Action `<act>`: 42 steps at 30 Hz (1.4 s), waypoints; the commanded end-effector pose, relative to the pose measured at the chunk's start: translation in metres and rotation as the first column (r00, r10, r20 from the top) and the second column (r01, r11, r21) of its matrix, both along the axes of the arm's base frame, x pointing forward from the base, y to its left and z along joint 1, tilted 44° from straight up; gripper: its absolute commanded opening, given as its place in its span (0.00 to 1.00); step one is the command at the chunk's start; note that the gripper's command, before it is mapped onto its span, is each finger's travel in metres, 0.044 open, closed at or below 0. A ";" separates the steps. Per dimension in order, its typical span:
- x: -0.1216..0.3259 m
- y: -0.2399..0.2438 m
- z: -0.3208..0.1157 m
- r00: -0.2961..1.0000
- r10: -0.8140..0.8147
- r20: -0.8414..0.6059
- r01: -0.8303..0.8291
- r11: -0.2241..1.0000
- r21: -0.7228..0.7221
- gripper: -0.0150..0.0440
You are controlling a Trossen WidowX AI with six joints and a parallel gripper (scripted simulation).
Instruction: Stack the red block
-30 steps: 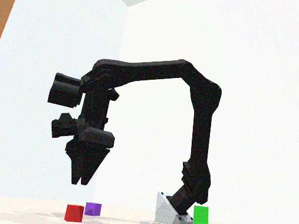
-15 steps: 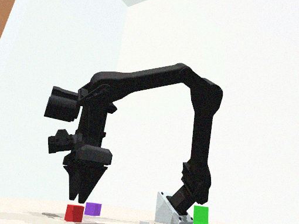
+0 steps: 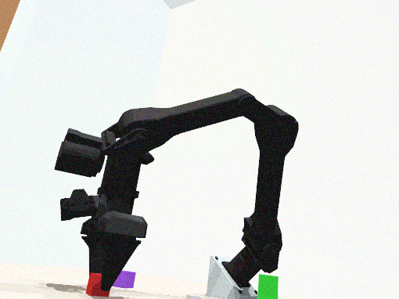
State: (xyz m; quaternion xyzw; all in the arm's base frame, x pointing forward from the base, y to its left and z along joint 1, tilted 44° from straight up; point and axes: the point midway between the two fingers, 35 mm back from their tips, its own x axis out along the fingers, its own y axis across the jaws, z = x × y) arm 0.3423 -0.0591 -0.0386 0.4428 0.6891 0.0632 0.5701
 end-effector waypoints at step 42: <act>-0.002 -0.026 0.027 1.000 -0.004 -0.003 0.004 1.000 0.001 0.25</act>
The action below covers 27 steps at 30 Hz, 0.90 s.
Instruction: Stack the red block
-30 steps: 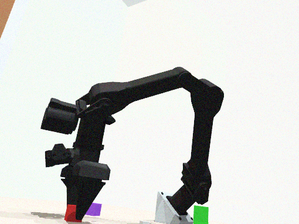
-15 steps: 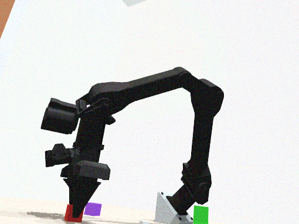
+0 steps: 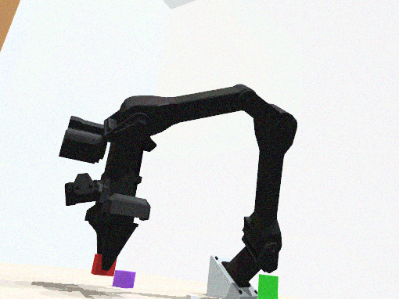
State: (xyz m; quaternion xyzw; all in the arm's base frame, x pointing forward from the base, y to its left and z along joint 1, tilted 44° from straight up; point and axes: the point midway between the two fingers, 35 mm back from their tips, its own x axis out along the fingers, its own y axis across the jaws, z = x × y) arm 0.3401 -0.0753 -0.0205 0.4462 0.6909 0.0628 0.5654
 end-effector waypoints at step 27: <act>-0.005 -0.059 0.071 1.000 -0.003 0.005 0.003 1.000 -0.010 0.25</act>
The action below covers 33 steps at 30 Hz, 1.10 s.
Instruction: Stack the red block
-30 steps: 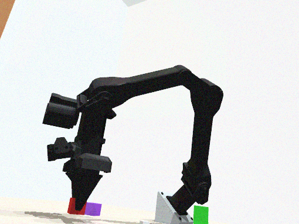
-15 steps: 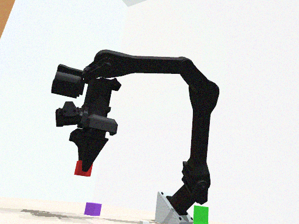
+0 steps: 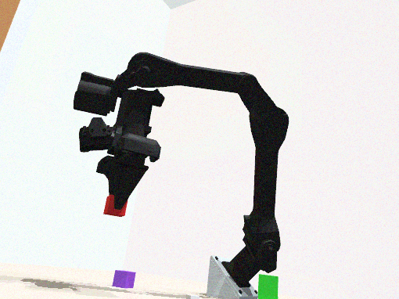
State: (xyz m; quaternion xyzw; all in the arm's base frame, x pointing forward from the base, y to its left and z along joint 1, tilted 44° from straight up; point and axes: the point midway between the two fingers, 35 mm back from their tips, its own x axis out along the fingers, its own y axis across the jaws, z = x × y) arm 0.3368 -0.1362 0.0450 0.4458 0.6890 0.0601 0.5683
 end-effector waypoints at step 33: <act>-0.068 0.099 0.112 0.999 -0.034 0.007 0.034 0.999 -0.019 0.25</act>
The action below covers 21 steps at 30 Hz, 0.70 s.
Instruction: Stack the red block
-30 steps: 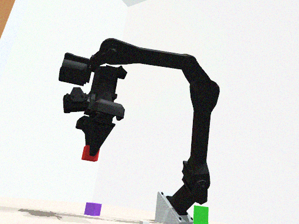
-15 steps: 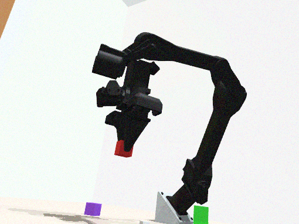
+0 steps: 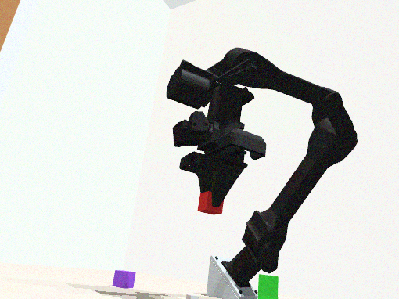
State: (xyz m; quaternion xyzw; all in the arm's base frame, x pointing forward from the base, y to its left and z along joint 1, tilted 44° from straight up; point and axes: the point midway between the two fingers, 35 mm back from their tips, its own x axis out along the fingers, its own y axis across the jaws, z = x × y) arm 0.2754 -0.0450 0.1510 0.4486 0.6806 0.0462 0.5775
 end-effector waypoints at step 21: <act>-0.070 0.064 0.035 1.000 -0.025 0.004 0.025 1.000 0.007 0.25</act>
